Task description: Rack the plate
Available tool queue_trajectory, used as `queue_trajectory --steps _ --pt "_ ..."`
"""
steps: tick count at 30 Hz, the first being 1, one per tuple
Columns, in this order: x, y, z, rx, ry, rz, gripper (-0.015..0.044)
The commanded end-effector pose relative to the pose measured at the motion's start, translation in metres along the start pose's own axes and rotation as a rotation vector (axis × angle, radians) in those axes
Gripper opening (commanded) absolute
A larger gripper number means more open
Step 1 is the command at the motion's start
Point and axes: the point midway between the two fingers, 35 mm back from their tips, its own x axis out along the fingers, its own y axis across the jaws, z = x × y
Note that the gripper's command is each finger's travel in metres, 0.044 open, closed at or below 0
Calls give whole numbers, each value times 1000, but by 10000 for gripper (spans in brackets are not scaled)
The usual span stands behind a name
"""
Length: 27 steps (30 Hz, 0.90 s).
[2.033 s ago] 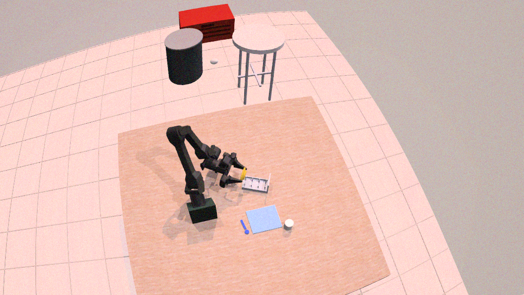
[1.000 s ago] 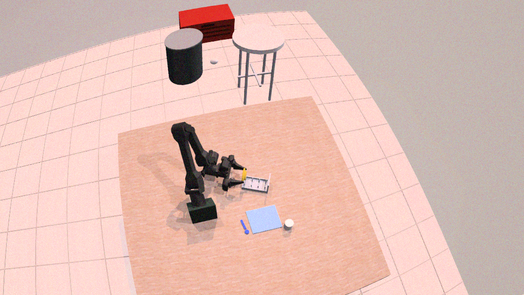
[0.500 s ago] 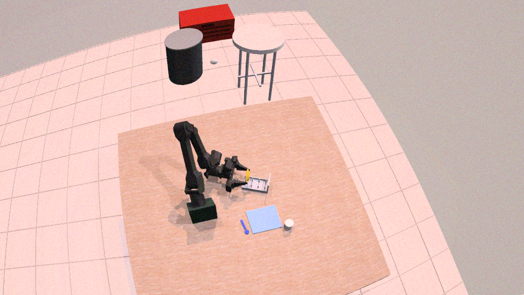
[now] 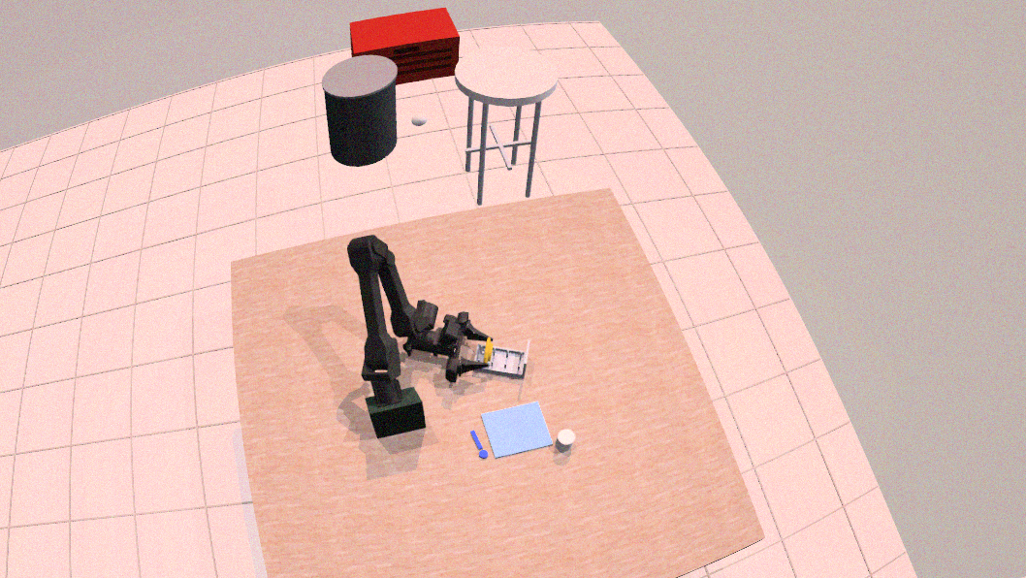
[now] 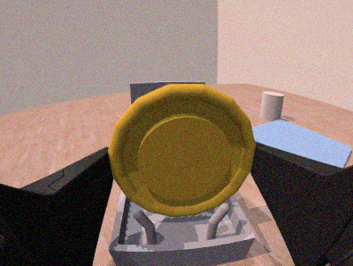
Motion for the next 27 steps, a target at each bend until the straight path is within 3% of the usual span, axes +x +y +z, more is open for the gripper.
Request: queue_trajectory --steps 1,9,24,27 --pt "0 0 2 2 -1 0 0" --pt "0 0 2 2 -1 0 0" --pt "0 1 2 8 -2 1 394" --pt "0 1 2 8 -2 1 400"
